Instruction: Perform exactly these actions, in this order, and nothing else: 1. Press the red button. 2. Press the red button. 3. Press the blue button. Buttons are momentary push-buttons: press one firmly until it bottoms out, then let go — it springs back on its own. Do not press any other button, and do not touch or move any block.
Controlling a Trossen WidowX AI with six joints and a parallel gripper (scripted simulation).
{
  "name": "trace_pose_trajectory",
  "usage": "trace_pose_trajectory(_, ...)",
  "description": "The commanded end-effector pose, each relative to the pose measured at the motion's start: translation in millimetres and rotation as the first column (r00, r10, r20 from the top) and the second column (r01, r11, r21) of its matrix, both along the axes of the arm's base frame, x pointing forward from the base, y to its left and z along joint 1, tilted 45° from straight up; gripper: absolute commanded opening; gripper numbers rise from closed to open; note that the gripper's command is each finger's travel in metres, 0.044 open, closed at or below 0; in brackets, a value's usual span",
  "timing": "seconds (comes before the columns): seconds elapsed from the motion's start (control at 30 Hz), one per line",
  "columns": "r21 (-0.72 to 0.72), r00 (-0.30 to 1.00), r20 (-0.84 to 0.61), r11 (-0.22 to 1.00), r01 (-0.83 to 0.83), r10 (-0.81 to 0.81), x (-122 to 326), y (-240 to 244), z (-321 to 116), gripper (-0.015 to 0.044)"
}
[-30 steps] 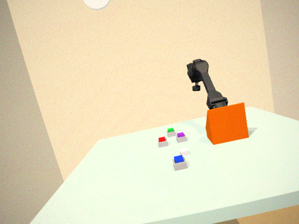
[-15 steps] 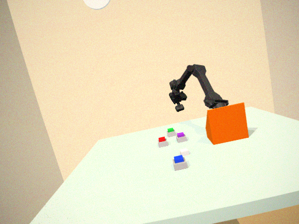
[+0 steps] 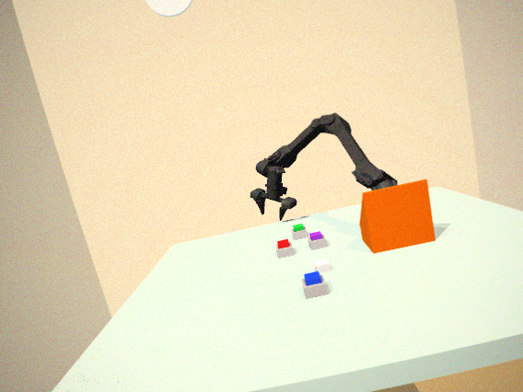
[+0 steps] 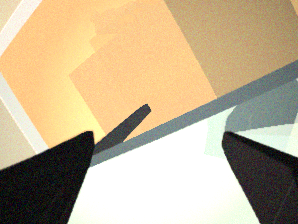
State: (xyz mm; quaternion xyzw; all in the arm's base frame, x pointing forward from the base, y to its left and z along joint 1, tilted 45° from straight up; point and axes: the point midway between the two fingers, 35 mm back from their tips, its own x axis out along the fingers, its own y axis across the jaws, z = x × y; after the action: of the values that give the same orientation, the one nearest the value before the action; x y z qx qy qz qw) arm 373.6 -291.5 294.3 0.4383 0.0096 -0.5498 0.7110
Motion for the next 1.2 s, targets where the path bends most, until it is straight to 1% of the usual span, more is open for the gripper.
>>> trace_pose_trajectory(0.0,0.041,0.958,-0.240,0.988,-0.149,0.155,20.0,52.4,-48.4,0.0400)
trace_pose_trajectory(0.1,0.080,0.869,-0.409,0.959,-0.271,0.280,27.8,96.4,-80.1,0.0400)
trace_pose_trajectory(0.2,0.130,0.722,-0.569,0.910,-0.393,0.393,28.1,142.3,-110.0,0.0400)
trace_pose_trajectory(0.27,0.171,0.592,-0.667,0.866,-0.471,0.453,23.9,173.3,-128.8,0.0400)
trace_pose_trajectory(0.37,0.245,0.348,-0.789,0.779,-0.577,0.506,10.5,219.4,-154.6,0.0400)
trace_pose_trajectory(0.43,0.304,0.158,-0.849,0.710,-0.635,0.505,-3.0,249.0,-169.8,0.0400)
trace_pose_trajectory(0.5,0.367,-0.040,-0.883,0.636,-0.679,0.467,-19.6,276.3,-182.8,0.0400)
trace_pose_trajectory(0.6,0.466,-0.322,-0.882,0.527,-0.711,0.345,-47.7,311.0,-197.1,0.0400)
trace_pose_trajectory(0.67,0.524,-0.468,-0.851,0.469,-0.711,0.240,-65.1,327.9,-202.8,0.0400)
trace_pose_trajectory(0.73,0.543,-0.512,-0.835,0.451,-0.709,0.200,-71.1,333.1,-204.3,0.0400)
trace_pose_trajectory(1.0,0.543,-0.512,-0.835,0.451,-0.709,0.200,-71.1,333.1,-204.3,0.0400)
trace_pose_trajectory(1.07,0.543,-0.512,-0.835,0.450,-0.709,0.200,-69.2,326.3,-211.8,0.0348)
trace_pose_trajectory(1.17,0.542,-0.512,-0.836,0.451,-0.709,0.199,-64.8,297.0,-240.7,0.0269)
